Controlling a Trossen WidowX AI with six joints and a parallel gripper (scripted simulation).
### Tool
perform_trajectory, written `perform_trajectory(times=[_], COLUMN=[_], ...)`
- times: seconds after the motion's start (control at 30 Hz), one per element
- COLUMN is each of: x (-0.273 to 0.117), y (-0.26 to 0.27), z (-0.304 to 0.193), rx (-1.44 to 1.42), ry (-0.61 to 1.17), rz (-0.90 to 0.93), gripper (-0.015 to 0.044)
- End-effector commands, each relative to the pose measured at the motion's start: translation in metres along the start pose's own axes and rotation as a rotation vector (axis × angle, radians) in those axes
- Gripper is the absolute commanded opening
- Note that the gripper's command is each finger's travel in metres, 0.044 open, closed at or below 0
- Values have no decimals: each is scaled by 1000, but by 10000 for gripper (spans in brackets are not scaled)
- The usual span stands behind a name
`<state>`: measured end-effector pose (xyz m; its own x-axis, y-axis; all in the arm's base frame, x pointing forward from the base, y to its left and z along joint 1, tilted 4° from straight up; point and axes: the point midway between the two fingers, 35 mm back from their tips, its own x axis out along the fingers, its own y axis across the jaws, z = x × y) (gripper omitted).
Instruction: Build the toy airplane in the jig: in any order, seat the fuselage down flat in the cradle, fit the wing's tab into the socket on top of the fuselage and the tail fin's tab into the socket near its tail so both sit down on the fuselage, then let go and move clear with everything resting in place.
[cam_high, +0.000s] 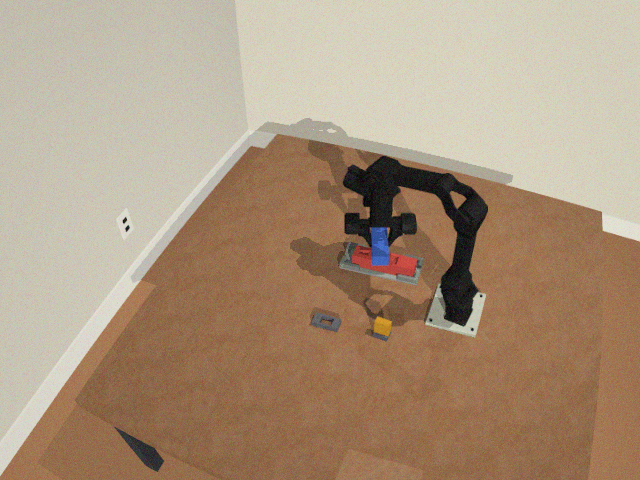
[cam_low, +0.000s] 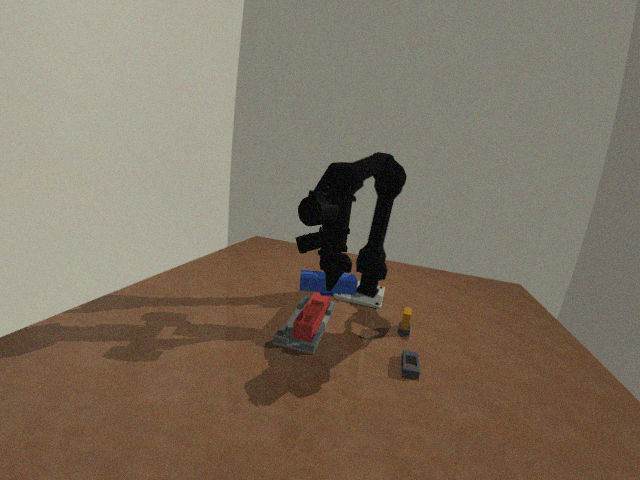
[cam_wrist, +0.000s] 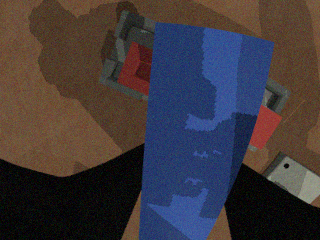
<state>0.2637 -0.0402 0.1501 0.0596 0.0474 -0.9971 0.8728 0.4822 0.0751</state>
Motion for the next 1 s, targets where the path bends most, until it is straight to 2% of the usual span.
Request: perform_trajectory(times=[0.0,0.43,0.67,0.97], x=[2,12,12,12], y=[-11,-44,-44,-44], z=[5,17,17,17], rx=[80,308,308,308], ry=[1,1,1,1], rz=[7,7,7,7], gripper=[0,0,184,195])
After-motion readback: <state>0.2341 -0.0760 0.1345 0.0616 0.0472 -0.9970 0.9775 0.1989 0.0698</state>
